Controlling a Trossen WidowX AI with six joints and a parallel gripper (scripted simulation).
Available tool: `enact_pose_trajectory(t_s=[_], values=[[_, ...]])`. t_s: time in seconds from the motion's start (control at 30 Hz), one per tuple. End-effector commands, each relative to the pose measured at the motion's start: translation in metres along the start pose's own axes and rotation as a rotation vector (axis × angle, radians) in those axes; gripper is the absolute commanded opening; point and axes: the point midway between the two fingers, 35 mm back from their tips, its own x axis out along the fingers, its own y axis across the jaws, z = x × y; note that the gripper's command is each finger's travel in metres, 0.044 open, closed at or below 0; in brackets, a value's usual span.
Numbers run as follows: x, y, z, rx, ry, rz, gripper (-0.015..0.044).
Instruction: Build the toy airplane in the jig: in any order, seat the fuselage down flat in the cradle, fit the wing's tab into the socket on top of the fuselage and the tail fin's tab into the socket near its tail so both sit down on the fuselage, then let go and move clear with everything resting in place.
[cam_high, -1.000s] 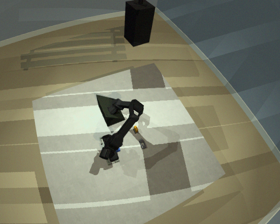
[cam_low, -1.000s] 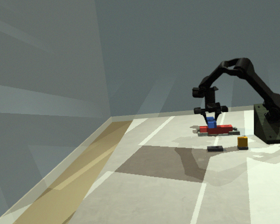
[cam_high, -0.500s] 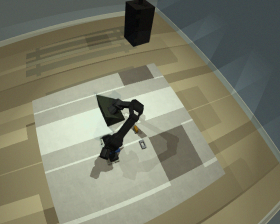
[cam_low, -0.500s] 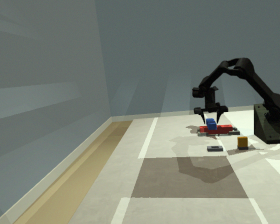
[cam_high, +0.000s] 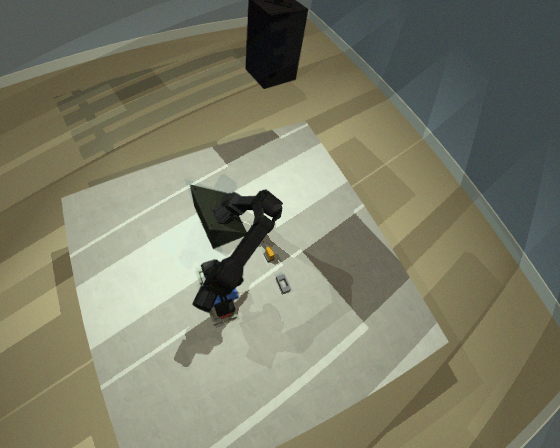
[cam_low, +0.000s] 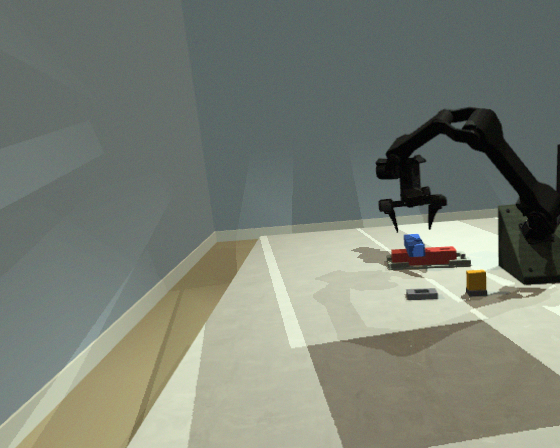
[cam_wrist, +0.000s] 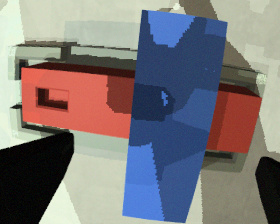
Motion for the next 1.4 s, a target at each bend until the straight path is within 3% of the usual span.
enact_pose_trajectory(t_s=[0.0, 0.27, 0.8, 1.37], values=[[-0.042, 0.0018, -0.0007, -0.003, 0.012, -0.018, 0.044], [-0.0422, -0.002, -0.0031, 0.058, 0.012, -0.018, 0.044], [-0.0441, -0.0031, -0.0034, 1.504, -0.004, -0.024, 0.044], [-0.046, -0.0029, 0.0061, 1.52, -0.003, -0.025, 0.044]])
